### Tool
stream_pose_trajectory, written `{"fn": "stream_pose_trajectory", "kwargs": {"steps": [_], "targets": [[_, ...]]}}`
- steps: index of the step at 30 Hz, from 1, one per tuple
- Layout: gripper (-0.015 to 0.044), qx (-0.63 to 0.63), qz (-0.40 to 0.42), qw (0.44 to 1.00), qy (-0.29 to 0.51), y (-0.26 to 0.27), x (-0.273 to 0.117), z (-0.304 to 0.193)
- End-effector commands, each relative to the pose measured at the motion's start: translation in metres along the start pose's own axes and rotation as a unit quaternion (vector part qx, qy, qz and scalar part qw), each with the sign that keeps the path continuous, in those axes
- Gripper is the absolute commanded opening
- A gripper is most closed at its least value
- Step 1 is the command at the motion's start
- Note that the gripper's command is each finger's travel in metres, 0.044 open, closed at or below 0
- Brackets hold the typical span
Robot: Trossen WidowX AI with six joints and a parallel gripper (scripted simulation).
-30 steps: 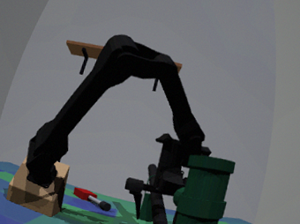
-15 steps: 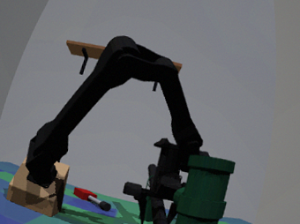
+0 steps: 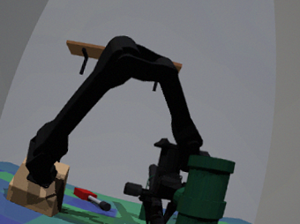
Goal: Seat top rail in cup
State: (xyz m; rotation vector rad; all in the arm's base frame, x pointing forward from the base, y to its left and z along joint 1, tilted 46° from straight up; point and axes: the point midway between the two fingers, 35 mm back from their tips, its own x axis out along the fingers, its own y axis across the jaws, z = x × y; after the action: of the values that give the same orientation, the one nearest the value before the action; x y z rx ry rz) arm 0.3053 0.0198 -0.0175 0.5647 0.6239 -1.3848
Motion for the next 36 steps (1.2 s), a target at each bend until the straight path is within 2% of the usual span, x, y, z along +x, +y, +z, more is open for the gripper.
{"fn": "stream_pose_trajectory", "kwargs": {"steps": [1, 6, 7, 14, 31, 36], "targets": [[0.0136, -0.003, -0.003, 1.000, 0.001, -0.001, 0.001, -0.001], [0.0005, -0.003, -0.003, 1.000, 0.001, 0.000, -0.005, 0.000], [0.0000, -0.003, -0.003, 1.000, 0.001, 0.000, -0.005, 0.000], [0.0000, -0.006, -0.010, 1.000, -0.028, 0.000, -0.018, 0.004], [0.0000, -0.012, -0.004, 0.989, -0.148, 0.007, -0.078, 0.025], [0.0000, -0.011, -0.005, 0.989, -0.148, 0.007, -0.078, 0.025]]}}
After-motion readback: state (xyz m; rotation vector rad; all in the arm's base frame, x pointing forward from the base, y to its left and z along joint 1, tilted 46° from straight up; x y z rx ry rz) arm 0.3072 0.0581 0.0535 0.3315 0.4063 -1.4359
